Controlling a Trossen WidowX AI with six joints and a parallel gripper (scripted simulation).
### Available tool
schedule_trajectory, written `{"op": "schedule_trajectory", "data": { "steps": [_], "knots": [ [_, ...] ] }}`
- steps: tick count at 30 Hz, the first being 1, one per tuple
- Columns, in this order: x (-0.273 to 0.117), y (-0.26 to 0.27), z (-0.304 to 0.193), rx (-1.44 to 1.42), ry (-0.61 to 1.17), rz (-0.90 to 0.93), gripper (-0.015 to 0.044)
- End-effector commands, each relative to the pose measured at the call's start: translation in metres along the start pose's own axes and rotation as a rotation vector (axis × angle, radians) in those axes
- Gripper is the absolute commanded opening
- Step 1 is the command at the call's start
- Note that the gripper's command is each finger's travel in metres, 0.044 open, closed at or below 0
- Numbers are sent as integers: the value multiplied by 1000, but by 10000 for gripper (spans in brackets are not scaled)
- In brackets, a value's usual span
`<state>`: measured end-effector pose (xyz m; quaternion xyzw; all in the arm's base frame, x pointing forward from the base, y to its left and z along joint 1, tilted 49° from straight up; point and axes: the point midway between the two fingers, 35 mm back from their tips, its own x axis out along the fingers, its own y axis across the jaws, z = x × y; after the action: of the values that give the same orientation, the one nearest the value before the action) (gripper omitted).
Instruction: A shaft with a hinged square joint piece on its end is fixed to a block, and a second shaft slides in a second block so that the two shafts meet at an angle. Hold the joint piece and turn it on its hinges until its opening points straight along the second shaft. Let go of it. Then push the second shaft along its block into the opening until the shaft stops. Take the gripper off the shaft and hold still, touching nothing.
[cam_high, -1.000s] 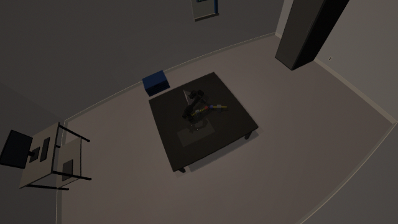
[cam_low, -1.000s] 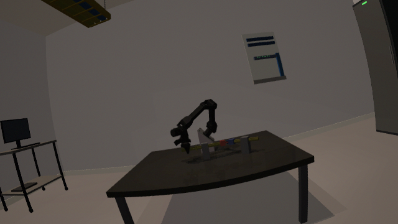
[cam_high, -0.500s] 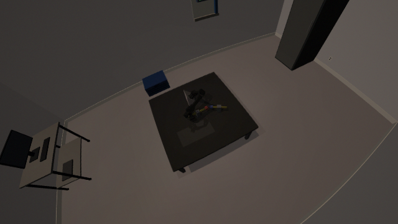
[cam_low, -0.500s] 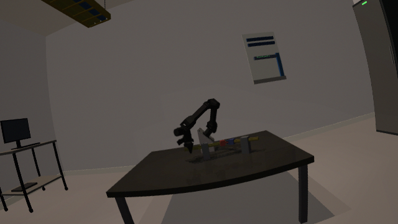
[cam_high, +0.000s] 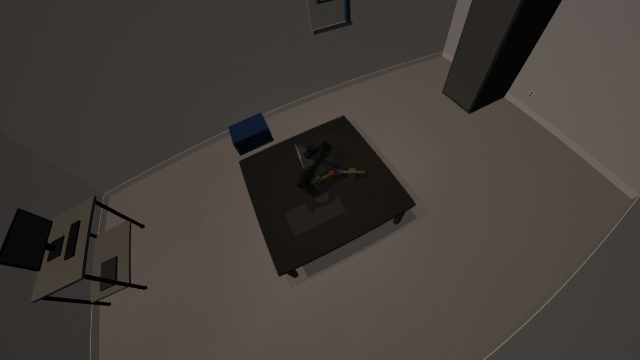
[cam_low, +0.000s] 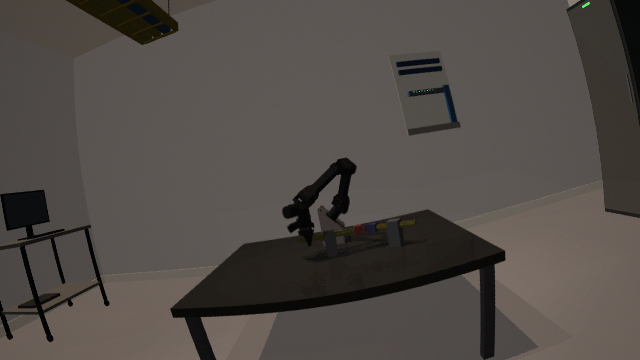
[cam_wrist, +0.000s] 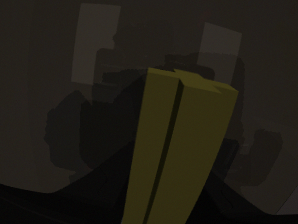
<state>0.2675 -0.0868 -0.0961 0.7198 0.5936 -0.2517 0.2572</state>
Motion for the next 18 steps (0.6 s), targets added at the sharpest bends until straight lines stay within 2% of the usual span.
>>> {"op": "schedule_trajectory", "data": {
  "steps": [1,5,8,13,18],
  "knots": [
    [0,0,0,-1,0,-1,0],
    [0,0,0,-1,0,-1,0],
    [0,0,0,-1,0,-1,67],
    [0,0,0,-1,0,-1,67],
    [0,0,0,-1,0,-1,198]
  ]
}}
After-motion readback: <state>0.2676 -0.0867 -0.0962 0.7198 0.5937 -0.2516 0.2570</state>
